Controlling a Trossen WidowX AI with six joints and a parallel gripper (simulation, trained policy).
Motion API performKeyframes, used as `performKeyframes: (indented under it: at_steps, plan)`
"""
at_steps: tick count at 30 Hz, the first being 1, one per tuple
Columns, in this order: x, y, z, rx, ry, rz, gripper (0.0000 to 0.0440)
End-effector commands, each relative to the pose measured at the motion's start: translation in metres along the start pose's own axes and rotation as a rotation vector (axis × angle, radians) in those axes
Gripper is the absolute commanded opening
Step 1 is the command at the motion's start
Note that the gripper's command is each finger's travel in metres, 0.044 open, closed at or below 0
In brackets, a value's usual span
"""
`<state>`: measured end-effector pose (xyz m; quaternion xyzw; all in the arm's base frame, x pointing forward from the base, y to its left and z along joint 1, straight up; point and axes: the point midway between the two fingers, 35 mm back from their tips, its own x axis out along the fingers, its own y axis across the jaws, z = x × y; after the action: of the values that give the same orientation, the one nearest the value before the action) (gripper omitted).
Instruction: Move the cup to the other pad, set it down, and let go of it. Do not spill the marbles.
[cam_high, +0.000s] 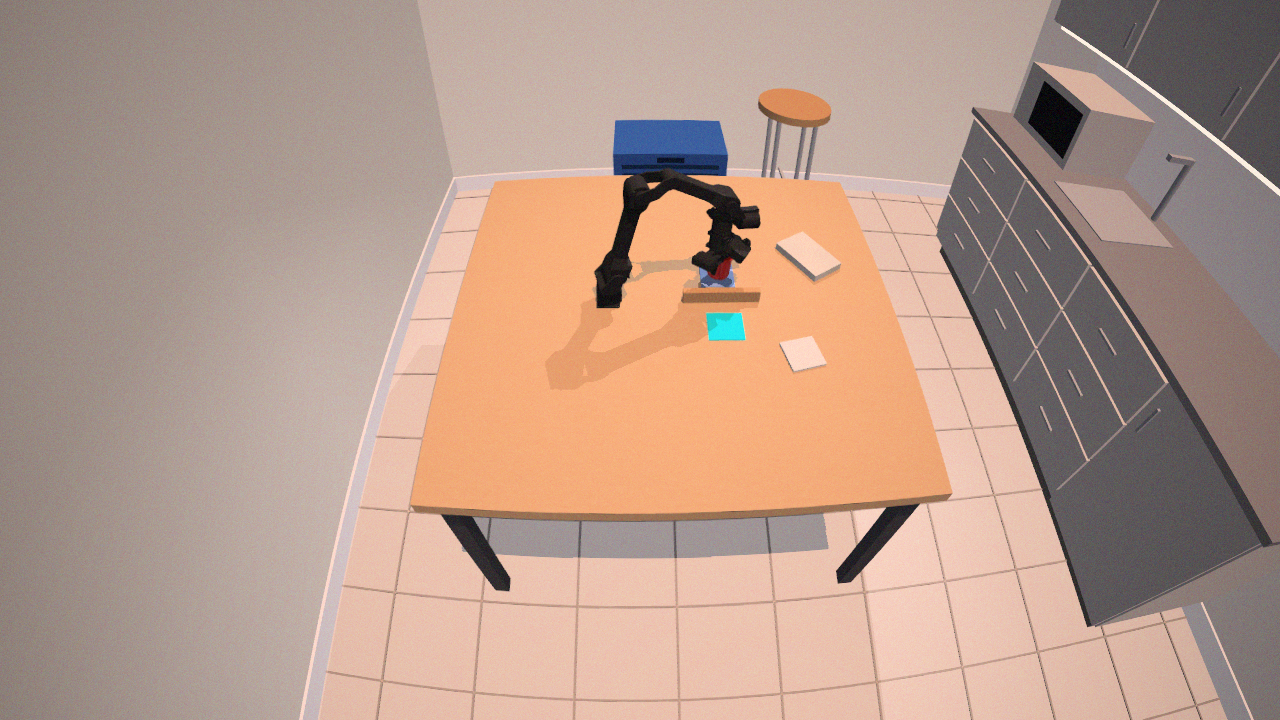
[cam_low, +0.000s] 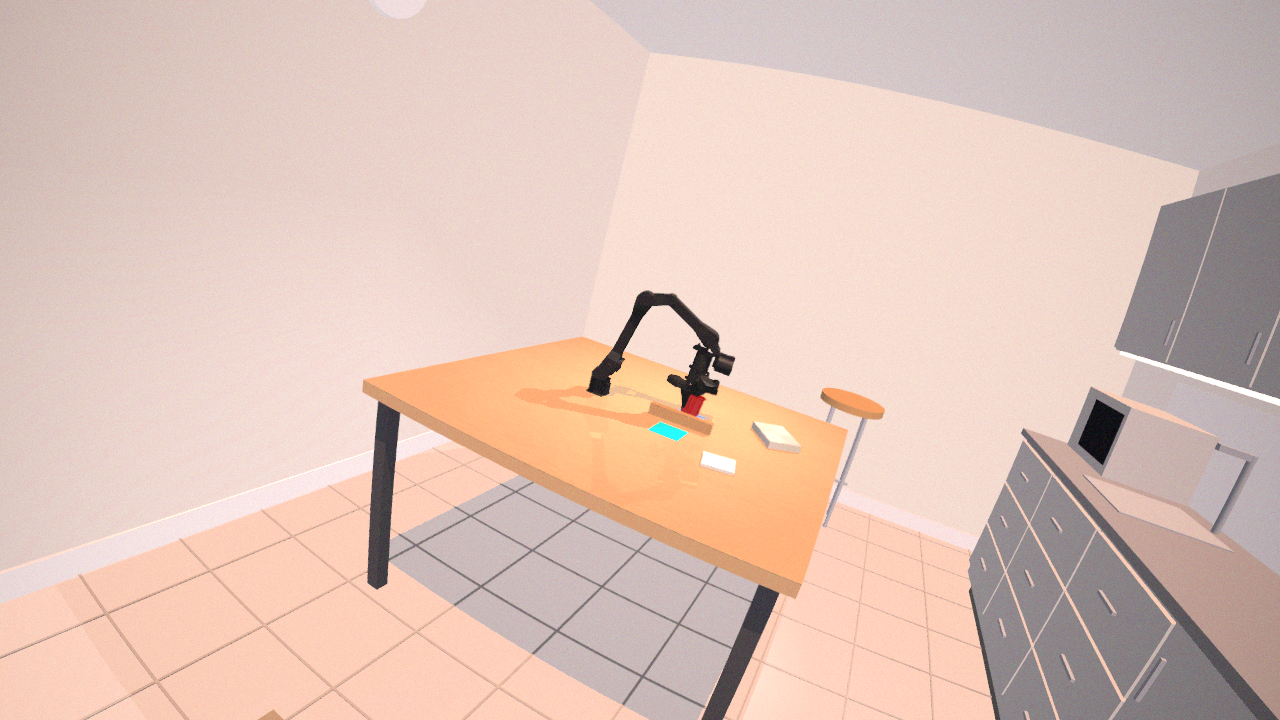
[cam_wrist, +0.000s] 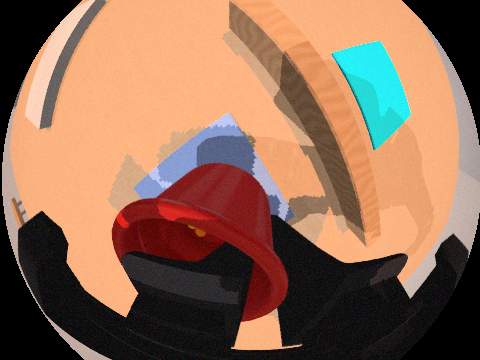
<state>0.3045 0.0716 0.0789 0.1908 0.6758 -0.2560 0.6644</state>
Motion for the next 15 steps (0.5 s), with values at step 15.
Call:
performKeyframes:
  at_steps: [15]
  plan:
    - [-0.058, -0.013, 0.025, 0.144, -0.052, 0.098, 0.0]
